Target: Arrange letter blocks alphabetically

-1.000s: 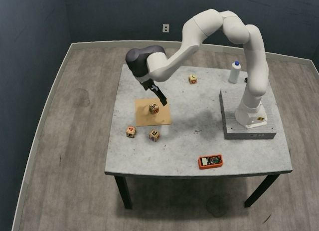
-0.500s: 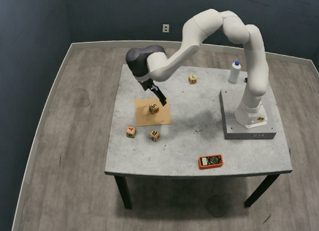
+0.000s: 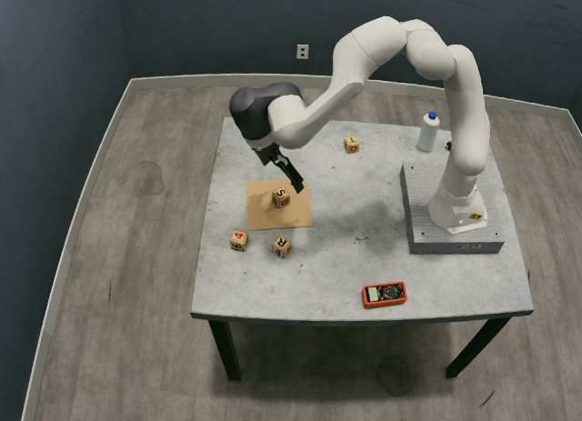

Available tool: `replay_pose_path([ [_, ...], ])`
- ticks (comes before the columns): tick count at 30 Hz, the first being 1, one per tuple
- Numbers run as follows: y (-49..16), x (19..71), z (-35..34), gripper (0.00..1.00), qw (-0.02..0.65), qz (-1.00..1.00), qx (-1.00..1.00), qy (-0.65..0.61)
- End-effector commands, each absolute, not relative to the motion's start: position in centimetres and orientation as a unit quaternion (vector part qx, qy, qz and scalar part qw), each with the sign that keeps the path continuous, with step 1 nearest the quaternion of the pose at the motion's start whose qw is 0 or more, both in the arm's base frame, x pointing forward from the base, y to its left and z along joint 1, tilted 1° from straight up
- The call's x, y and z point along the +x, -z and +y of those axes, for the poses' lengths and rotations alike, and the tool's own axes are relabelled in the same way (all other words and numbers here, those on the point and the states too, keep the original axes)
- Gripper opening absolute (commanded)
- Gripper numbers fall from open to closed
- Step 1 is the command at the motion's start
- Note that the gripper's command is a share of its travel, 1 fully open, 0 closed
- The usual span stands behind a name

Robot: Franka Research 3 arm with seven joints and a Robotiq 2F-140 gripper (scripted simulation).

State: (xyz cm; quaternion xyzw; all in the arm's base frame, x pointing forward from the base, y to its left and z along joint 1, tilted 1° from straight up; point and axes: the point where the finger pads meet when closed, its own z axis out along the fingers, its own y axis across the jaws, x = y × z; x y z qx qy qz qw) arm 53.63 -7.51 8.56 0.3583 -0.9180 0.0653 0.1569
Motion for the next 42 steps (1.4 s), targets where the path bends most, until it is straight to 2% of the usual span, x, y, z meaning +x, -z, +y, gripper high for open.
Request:
replay_pose_path([
  [1,-8.6,53.6,-7.5,1.0,0.156,-0.917,0.36,-0.065],
  [23,-8.6,53.6,-7.6,1.0,0.156,-0.917,0.36,-0.065],
  [26,-8.8,52.1,-11.7,1.0,0.157,-0.917,0.358,-0.072],
  [28,-8.8,52.1,-11.7,1.0,0.157,-0.917,0.358,-0.072],
  [35,-9.2,44.7,-23.4,1.0,0.163,-0.917,0.354,-0.082],
  [40,-8.9,36.9,-30.0,1.0,0.164,-0.917,0.355,-0.078],
  [42,-8.9,36.9,-29.8,1.0,0.167,-0.919,0.349,-0.078],
])
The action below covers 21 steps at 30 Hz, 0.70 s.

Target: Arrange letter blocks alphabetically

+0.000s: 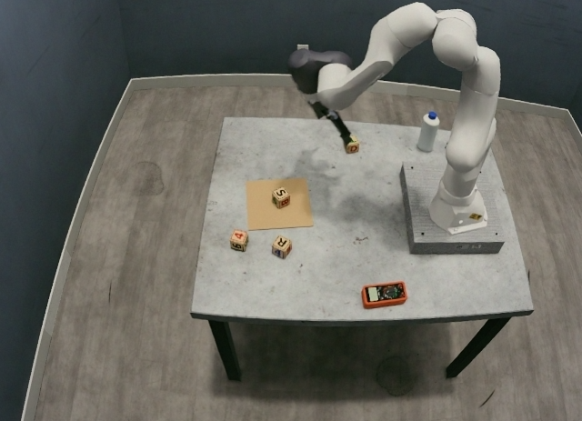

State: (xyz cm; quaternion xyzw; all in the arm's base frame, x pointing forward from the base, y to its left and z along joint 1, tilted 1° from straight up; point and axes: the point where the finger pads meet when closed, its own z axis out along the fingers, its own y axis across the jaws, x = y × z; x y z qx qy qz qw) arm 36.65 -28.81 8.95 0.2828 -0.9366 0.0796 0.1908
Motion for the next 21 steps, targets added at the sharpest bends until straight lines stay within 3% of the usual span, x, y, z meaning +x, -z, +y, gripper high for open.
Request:
replay_pose_path([
  [1,-8.9,36.8,-29.9,1.0,0.168,-0.92,0.346,-0.078],
  [4,-8.9,36.8,-30.0,1.0,0.165,-0.918,0.351,-0.078],
  [7,-8.2,30.4,-33.0,1.0,0.158,-0.917,0.359,-0.069],
  [9,-8.0,29.1,-33.3,1.0,0.156,-0.917,0.36,-0.067],
  [21,-8.0,29.0,-33.4,1.0,0.156,-0.917,0.36,-0.066],
])
